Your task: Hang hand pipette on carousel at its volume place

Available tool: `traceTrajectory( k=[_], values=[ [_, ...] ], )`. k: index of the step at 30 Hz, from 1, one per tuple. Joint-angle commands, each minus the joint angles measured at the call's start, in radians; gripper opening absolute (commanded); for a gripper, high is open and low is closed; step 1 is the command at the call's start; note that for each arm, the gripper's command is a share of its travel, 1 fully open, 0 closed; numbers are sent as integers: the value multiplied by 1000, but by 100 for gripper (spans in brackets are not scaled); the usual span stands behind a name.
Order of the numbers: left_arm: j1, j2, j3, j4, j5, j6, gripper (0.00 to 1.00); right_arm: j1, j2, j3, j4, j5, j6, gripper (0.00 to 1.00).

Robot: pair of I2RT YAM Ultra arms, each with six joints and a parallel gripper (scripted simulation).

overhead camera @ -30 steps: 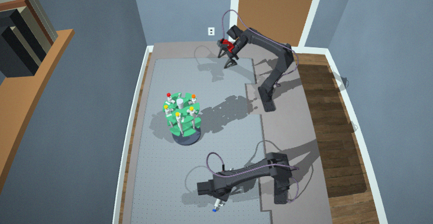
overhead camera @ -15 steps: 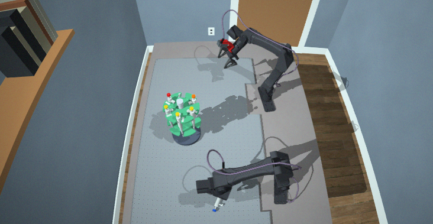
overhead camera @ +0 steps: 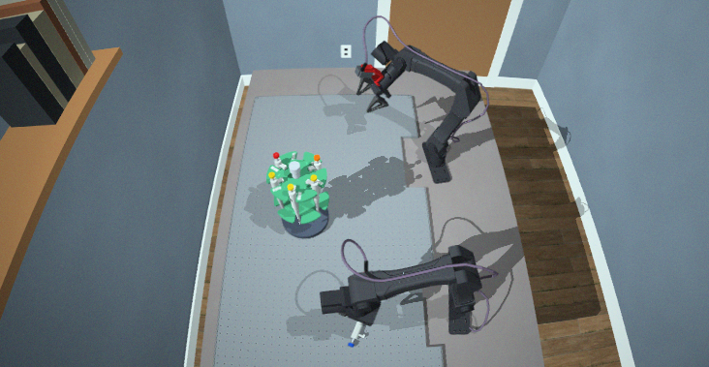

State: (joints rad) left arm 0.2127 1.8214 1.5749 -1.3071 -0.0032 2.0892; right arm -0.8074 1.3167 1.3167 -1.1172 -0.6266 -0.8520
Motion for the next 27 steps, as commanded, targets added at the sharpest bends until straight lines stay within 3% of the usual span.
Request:
traceTrajectory(
  k=[1,27],
  values=[
    [11,-37,62,-76,11,5,54,-8,0,24,14,-21,-5,100],
    [2,-14,79,-98,2,5,54,-8,0,24,14,-21,-5,100]
  ],
)
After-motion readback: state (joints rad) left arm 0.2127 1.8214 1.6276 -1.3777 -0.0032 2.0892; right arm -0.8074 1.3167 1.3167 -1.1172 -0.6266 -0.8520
